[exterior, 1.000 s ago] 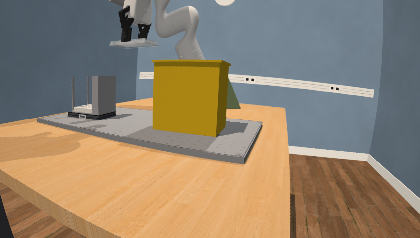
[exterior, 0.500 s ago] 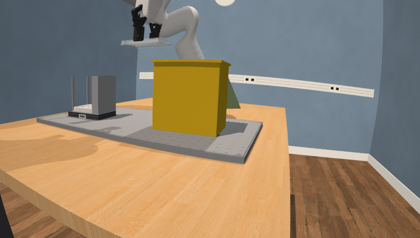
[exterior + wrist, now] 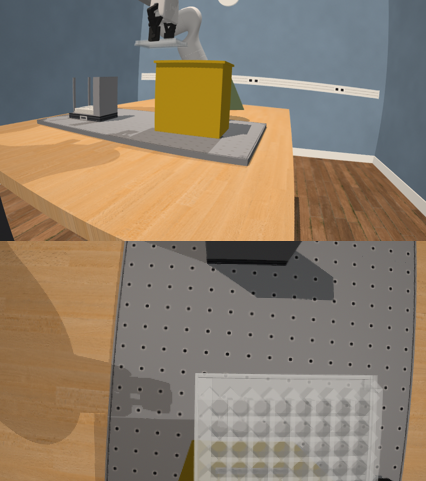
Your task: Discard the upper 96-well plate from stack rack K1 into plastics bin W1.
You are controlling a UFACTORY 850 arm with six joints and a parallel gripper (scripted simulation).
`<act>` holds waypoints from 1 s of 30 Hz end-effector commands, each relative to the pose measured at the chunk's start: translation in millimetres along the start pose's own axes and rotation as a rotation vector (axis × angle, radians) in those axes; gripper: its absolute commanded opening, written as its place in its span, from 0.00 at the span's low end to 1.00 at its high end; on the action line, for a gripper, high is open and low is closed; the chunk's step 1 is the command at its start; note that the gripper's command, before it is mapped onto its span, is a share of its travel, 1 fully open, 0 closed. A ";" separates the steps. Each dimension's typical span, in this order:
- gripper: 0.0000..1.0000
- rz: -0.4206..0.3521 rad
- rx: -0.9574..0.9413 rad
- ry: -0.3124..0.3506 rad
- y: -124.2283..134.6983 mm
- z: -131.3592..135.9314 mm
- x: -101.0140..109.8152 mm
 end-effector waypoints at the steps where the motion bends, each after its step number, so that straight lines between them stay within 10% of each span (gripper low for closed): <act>1: 0.00 0.000 -0.001 -0.002 13.7 -4.3 0.0; 30: 0.00 0.000 -0.001 -0.002 94.4 -24.8 -4.0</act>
Point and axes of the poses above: the point where the finger pads meet when closed, its own x axis back along the fingers, its own z axis across the jaws, y = z × x, the point moved 5 cm from there along x, back along the fingers, and after that the axes turned 14 degrees about x, right-handed, at the moved point
